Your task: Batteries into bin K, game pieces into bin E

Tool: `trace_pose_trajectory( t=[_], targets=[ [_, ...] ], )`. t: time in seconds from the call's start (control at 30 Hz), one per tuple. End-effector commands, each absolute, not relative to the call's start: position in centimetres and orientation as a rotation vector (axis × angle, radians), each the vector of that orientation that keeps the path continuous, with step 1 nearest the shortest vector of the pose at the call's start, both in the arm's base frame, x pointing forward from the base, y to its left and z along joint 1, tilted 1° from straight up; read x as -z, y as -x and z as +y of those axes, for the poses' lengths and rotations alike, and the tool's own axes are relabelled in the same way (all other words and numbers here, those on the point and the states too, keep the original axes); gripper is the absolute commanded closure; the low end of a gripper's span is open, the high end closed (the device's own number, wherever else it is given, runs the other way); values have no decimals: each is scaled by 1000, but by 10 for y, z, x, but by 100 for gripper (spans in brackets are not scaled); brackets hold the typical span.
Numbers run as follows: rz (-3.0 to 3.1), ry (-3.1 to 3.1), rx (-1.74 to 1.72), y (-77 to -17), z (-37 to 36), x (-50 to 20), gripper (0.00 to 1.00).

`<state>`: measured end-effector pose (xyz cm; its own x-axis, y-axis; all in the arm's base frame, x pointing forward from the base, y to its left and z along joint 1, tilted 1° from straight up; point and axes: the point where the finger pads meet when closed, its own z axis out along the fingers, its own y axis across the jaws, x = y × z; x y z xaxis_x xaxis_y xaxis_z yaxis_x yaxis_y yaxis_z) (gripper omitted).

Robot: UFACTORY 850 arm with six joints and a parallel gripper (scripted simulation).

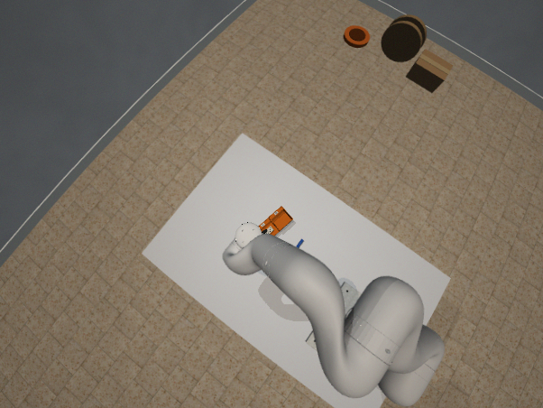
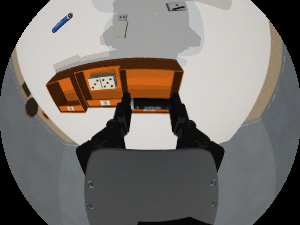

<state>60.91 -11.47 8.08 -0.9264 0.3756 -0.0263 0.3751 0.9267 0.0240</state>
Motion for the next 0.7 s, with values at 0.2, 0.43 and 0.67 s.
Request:
trace_pose_trajectory(
  t=[0.2,0.43,0.67],
  targets=[
    [3053,-614,-4,-610,-115,-82,100],
    [3053,-614,-4,-610,-114,-78,100],
    [3053,-614,-4,-610,-114,-72,100]
  ],
)
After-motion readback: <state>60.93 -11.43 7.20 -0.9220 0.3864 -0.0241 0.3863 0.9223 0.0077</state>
